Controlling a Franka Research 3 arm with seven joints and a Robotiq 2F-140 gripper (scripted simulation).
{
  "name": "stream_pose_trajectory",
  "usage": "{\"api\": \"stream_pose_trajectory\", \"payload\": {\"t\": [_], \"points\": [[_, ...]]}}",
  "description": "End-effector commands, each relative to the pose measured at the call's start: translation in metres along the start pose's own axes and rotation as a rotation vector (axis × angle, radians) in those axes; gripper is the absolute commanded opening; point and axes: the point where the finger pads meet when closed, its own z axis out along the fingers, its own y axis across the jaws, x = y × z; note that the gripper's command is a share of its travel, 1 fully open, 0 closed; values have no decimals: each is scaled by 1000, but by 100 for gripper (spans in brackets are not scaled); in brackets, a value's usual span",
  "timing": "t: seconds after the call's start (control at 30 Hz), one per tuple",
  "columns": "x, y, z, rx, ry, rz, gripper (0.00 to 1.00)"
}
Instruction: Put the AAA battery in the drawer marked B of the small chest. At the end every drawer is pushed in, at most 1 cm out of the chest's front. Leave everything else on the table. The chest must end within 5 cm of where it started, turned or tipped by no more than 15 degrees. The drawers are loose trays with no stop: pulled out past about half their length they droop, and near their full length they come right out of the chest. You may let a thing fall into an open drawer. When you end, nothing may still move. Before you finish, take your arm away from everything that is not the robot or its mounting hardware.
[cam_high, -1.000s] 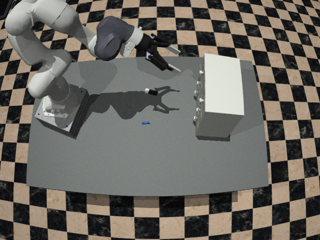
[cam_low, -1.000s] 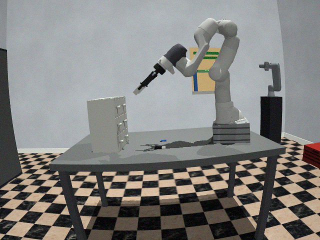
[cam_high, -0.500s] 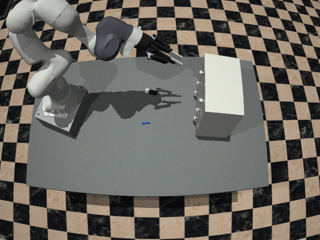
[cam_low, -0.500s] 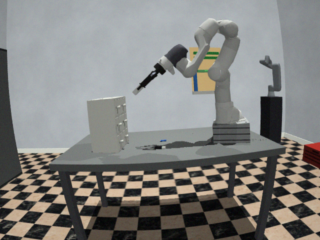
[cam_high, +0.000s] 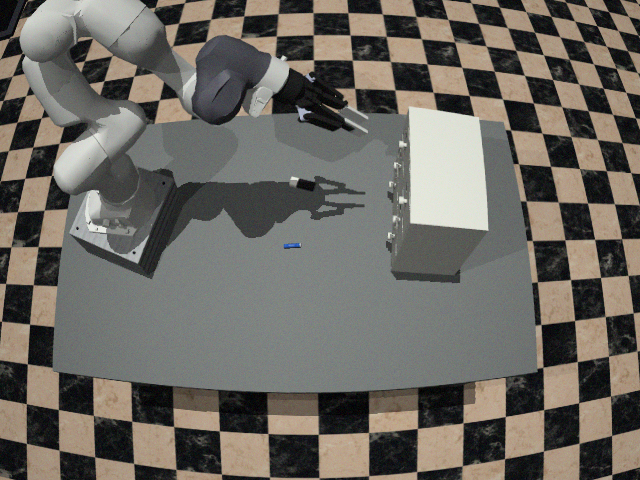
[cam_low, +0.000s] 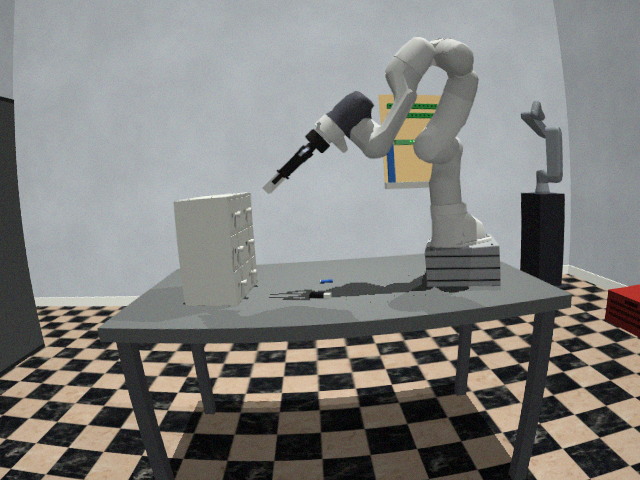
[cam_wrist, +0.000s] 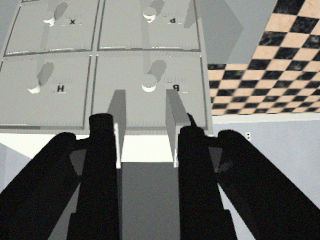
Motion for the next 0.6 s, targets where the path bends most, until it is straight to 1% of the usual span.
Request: {"api": "stream_pose_trajectory", "payload": {"t": [0.0, 0.07, 0.13, 0.57], "points": [[-1, 3, 9, -10, -10, 10, 20], [0, 3, 16, -10, -10, 10, 20], [0, 3, 16, -10, -10, 10, 20], [9, 4, 66, -10, -10, 10, 20]]}}
